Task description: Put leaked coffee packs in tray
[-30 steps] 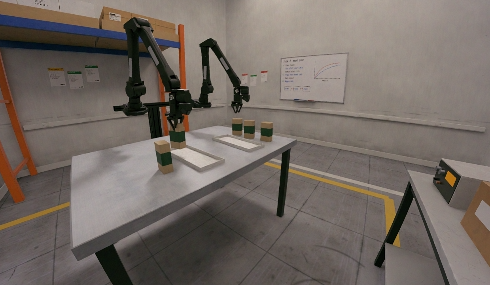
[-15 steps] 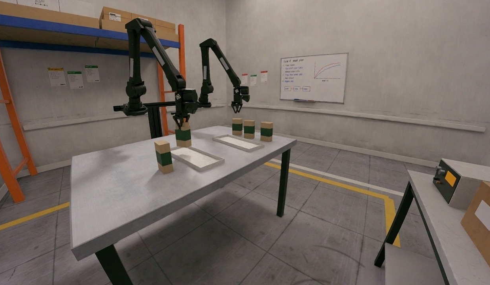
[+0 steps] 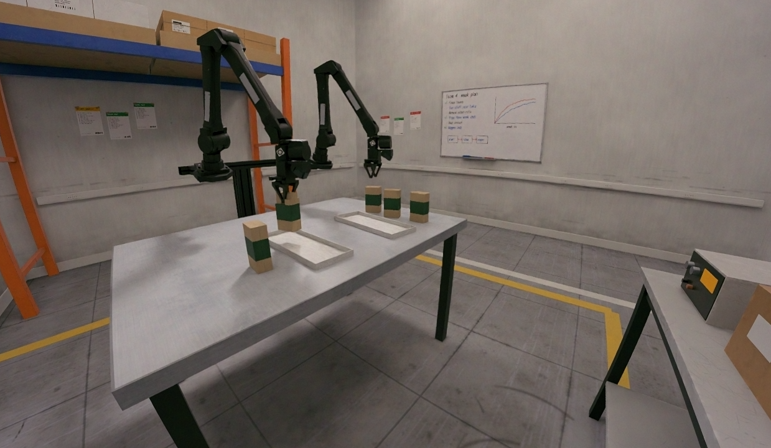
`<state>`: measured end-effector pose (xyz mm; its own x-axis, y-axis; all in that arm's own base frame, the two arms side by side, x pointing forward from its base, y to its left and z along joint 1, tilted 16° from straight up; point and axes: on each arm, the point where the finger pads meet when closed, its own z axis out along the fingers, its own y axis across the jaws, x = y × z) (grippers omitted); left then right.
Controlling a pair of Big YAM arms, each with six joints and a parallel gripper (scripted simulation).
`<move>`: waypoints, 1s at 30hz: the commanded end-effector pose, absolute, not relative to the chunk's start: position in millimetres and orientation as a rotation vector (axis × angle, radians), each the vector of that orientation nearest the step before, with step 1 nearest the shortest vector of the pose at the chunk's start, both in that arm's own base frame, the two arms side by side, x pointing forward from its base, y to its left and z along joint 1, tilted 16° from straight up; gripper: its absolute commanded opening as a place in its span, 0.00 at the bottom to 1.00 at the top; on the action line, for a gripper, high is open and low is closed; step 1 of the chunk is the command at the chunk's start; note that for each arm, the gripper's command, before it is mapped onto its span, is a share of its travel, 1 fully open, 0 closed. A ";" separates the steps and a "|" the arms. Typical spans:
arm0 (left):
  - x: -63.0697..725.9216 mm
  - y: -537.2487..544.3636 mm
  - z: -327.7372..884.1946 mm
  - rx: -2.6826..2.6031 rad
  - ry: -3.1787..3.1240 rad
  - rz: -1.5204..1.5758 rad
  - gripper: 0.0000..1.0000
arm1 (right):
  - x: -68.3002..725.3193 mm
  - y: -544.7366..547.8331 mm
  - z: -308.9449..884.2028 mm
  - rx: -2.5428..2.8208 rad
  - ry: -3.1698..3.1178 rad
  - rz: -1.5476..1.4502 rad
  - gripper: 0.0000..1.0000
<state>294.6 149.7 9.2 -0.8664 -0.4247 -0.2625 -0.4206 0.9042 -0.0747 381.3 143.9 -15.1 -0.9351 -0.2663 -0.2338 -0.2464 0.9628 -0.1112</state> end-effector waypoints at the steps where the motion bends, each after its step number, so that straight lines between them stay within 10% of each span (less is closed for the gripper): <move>1: 301.9 153.9 14.3 -0.627 2.780 -0.016 0.76 | 404.0 151.7 9.7 -0.349 2.810 -0.092 0.23; 30: 301.9 153.9 14.3 -0.627 2.780 -0.016 0.76 | 407.9 149.5 -17.6 -0.367 2.824 -0.101 0.23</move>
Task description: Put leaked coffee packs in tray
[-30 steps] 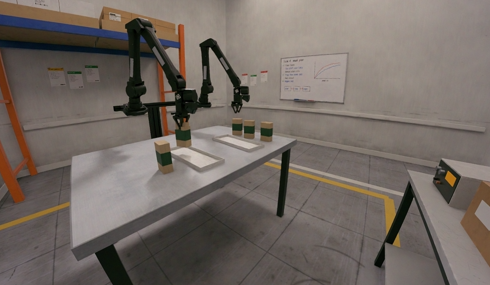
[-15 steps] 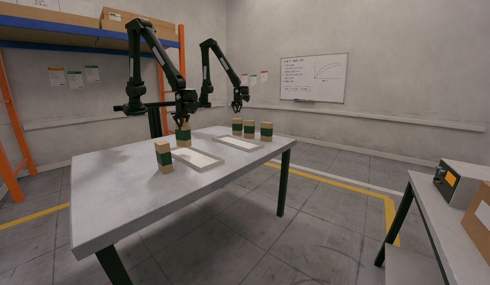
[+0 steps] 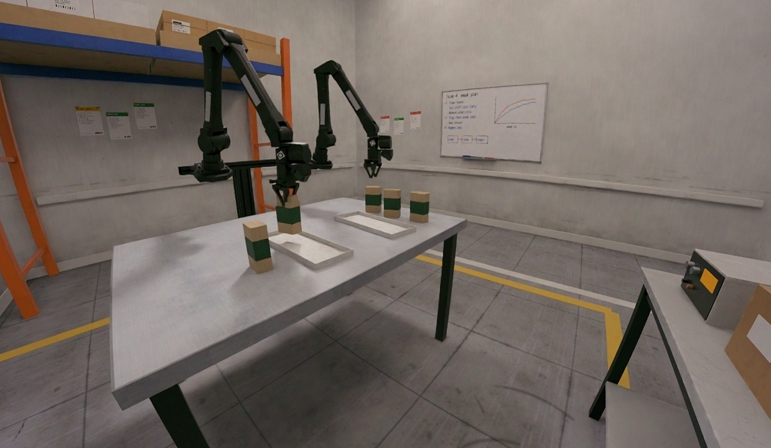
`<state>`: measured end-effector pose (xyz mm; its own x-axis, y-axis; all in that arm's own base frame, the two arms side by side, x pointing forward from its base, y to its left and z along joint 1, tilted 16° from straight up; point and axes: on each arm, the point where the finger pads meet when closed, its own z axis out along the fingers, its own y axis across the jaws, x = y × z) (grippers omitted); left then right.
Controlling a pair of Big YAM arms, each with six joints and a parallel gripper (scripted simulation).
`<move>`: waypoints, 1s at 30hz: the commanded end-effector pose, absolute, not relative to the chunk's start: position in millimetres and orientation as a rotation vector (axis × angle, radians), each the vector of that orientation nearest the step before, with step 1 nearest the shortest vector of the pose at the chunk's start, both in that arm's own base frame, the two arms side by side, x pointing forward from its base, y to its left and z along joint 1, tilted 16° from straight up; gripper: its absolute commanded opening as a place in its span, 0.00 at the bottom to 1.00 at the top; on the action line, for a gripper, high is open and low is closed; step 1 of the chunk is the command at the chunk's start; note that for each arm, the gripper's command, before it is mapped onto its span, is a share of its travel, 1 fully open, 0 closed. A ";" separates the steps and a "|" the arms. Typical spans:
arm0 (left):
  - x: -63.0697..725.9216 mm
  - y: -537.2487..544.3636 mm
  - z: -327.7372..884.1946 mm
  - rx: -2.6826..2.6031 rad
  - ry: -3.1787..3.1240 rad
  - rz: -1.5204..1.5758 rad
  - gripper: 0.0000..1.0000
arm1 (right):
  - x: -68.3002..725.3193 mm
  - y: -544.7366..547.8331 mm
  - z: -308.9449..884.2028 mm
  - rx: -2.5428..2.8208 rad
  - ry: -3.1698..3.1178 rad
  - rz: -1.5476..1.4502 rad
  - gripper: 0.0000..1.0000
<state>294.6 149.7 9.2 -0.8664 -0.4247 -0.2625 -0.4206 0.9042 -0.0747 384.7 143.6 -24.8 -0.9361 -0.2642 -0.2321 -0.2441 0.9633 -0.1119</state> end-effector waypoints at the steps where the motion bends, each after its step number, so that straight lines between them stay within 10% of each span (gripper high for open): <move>1: 301.9 153.9 14.3 -0.627 2.780 -0.016 0.76 | 408.4 148.7 -19.0 -0.365 2.825 -0.102 0.23; 30: 301.9 153.9 14.3 -0.627 2.780 -0.016 0.76 | 415.3 145.8 -53.2 -0.363 2.830 -0.102 0.23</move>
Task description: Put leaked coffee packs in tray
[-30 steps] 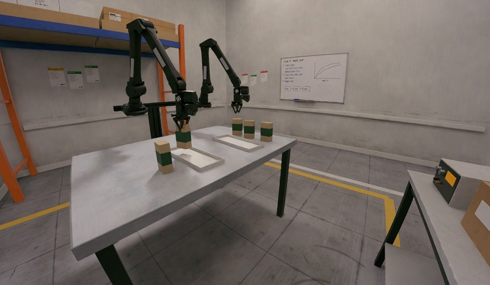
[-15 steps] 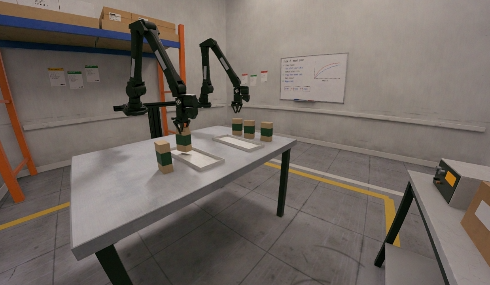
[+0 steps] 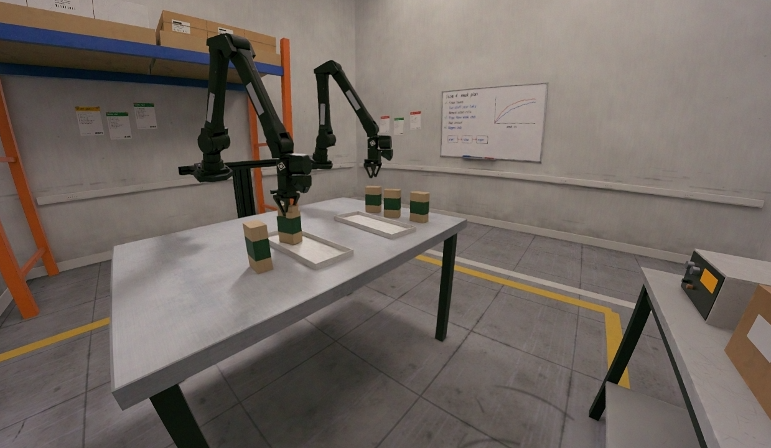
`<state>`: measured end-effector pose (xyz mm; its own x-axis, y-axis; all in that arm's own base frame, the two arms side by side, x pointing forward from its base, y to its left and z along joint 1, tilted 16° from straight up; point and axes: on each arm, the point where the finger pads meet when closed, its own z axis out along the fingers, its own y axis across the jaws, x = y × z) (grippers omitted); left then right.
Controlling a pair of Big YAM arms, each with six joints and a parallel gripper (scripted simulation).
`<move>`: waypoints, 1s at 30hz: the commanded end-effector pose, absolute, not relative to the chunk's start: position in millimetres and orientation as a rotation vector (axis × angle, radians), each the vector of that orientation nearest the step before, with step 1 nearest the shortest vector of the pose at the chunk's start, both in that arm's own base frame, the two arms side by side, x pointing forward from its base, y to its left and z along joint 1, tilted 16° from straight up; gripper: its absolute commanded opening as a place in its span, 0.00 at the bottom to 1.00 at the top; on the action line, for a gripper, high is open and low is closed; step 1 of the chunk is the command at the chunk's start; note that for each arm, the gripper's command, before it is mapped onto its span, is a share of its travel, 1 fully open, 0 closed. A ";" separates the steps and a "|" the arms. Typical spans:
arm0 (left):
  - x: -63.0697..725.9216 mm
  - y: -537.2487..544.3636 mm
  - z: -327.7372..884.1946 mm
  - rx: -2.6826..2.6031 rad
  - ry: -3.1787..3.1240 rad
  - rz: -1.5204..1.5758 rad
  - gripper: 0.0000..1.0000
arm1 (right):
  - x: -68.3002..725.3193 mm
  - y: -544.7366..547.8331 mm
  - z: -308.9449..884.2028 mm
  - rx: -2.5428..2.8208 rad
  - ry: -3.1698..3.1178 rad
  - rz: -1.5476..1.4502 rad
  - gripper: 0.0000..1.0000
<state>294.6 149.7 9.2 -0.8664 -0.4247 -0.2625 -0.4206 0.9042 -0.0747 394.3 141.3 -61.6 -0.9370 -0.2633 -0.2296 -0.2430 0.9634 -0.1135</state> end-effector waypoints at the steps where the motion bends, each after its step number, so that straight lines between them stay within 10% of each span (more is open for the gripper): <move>1: 301.9 153.9 14.3 -0.627 2.780 -0.016 0.76 | 419.2 152.7 -37.7 -0.366 2.796 -0.085 0.23; 30: 301.9 153.9 14.3 -0.627 2.780 -0.016 0.76 | 416.4 151.9 -39.2 -0.368 2.802 -0.089 0.23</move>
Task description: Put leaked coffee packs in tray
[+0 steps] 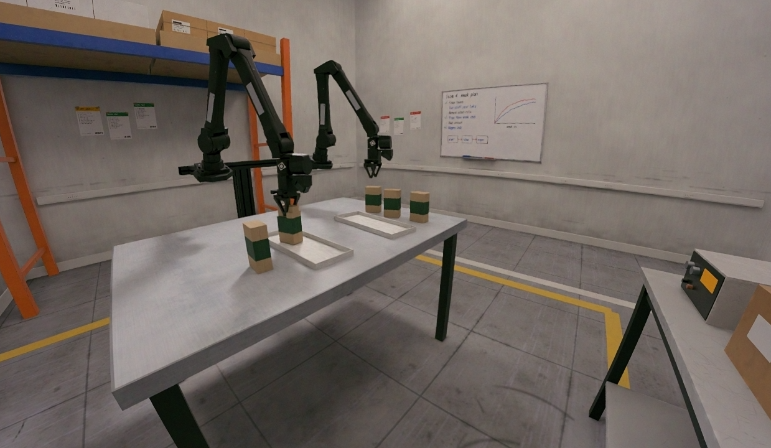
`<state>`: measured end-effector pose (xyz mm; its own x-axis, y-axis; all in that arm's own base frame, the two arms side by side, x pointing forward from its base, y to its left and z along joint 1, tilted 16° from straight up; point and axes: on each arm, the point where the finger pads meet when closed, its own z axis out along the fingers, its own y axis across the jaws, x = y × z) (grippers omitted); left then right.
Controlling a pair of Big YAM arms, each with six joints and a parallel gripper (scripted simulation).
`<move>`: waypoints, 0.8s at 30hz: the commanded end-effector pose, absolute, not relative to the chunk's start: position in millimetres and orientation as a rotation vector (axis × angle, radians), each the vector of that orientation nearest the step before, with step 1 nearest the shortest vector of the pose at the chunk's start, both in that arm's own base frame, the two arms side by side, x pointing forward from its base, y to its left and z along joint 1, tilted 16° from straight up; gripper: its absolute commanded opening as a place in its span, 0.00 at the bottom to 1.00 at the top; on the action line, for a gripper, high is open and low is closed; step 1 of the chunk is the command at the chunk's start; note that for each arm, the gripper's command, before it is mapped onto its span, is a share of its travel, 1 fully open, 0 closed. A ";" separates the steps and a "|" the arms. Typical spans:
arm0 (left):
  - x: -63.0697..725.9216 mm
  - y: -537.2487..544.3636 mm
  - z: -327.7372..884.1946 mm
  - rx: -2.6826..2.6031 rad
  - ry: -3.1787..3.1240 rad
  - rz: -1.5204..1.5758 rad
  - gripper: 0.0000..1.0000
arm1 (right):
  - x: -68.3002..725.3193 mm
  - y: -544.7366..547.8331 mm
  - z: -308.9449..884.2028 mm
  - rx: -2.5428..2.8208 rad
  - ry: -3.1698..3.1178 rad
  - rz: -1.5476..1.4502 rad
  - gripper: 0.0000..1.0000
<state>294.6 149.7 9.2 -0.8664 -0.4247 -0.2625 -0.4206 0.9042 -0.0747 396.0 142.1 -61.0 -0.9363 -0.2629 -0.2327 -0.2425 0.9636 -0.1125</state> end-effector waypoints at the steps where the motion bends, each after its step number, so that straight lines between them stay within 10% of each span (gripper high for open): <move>1: 301.9 153.9 14.3 -0.627 2.780 -0.016 0.76 | 416.4 151.9 -39.2 -0.368 2.802 -0.089 0.23; 24: 301.9 153.9 14.3 -0.627 2.780 -0.016 0.76 | 418.4 151.5 -39.9 -0.367 2.799 -0.088 0.23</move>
